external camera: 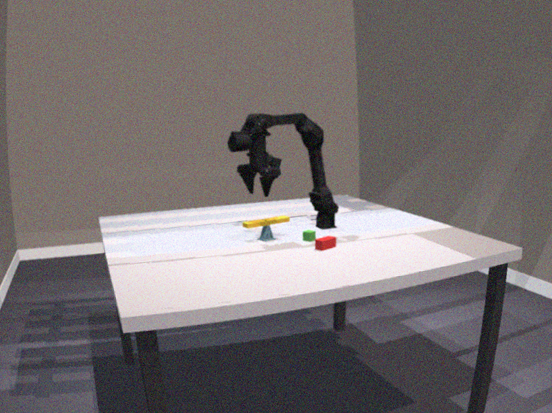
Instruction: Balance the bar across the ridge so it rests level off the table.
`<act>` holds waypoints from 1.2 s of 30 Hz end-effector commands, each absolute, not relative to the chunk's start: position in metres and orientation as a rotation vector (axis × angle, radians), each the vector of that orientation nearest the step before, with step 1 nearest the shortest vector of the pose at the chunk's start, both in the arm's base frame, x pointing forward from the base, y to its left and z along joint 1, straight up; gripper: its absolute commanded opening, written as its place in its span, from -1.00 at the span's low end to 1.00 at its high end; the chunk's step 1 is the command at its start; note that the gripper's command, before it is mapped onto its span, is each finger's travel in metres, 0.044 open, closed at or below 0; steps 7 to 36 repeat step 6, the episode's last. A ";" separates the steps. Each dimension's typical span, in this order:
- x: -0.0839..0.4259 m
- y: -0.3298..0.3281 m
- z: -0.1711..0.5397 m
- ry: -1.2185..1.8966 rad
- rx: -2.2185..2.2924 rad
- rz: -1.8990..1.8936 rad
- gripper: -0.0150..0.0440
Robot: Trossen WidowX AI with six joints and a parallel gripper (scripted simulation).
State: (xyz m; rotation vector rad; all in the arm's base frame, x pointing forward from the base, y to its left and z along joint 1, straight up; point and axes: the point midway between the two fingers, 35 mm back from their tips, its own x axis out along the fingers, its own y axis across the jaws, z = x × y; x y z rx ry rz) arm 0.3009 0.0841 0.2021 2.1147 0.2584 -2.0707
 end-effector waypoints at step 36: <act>0.301 0.084 0.203 0.258 2.116 -2.069 1.00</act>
